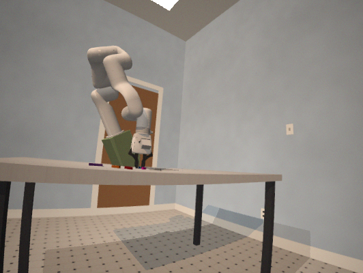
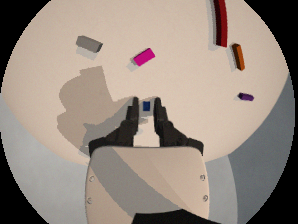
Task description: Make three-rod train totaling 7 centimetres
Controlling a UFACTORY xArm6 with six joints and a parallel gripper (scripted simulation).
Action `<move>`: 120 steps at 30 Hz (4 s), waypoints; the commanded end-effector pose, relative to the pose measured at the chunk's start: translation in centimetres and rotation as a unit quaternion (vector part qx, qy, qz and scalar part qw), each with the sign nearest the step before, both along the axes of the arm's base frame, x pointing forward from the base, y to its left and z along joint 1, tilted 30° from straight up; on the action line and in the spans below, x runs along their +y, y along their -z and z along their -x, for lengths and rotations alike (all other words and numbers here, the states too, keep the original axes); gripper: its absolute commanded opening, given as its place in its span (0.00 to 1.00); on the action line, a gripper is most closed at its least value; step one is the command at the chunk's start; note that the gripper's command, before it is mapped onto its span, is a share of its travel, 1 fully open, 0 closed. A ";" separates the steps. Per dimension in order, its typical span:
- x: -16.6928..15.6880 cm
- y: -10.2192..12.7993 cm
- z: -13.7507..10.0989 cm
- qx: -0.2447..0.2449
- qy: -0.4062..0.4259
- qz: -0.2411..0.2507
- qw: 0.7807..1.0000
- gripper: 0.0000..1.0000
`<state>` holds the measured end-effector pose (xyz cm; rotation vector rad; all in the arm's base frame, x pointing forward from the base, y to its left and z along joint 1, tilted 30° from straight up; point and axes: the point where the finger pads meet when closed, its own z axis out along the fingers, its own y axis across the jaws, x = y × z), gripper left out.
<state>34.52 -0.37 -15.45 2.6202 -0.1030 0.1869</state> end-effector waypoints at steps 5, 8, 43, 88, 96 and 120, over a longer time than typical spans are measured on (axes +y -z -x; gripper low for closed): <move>0.0 0.0 -0.1 -0.001 -0.001 -0.001 1.000 0.24; 0.0 0.0 -0.1 -0.001 -0.001 -0.001 1.000 0.24; 0.0 0.0 -0.1 -0.001 -0.001 -0.001 1.000 0.04; 4.3 -7.4 0.9 -0.001 -0.001 -0.001 1.000 0.04; 5.0 -8.6 1.0 -0.001 -0.001 -0.001 1.000 0.04; 12.7 -5.1 -5.5 0.068 -0.126 0.020 0.990 0.04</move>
